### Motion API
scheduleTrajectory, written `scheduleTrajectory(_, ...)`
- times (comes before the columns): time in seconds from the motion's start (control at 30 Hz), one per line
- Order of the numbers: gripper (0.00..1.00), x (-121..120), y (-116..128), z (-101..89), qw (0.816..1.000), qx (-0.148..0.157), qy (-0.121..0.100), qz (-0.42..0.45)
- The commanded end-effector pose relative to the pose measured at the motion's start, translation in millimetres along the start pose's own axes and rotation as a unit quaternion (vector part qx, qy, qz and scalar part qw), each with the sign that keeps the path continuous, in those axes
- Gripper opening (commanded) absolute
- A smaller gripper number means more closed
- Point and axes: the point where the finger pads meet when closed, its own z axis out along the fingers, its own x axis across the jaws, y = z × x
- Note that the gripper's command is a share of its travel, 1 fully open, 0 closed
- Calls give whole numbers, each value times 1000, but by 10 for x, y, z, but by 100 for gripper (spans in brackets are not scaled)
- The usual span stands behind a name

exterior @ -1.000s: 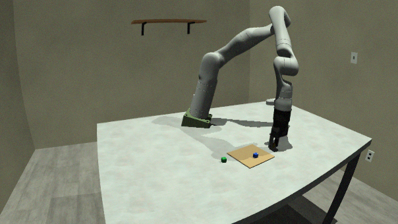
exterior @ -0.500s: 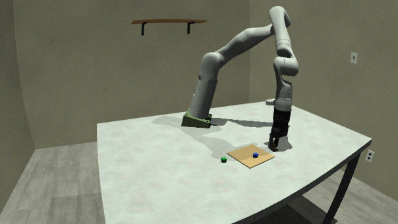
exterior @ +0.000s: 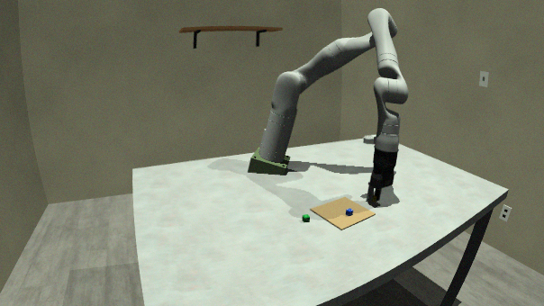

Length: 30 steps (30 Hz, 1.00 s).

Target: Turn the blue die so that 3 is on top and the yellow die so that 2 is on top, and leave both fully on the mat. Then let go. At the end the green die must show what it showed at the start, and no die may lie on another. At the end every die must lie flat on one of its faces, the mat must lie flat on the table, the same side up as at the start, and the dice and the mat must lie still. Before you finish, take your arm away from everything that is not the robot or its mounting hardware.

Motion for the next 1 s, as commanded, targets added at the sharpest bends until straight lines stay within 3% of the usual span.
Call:
scheduleTrajectory(0.0, 64, 1, 5, -6, 1000, -1, 0, 0)
scheduleTrajectory(0.1, 64, 1, 5, -6, 1000, -1, 0, 0)
scheduleTrajectory(0.13, 34, 1, 5, -6, 1000, -1, 0, 0)
scheduleTrajectory(0.97, 34, 1, 5, -6, 1000, -1, 0, 0)
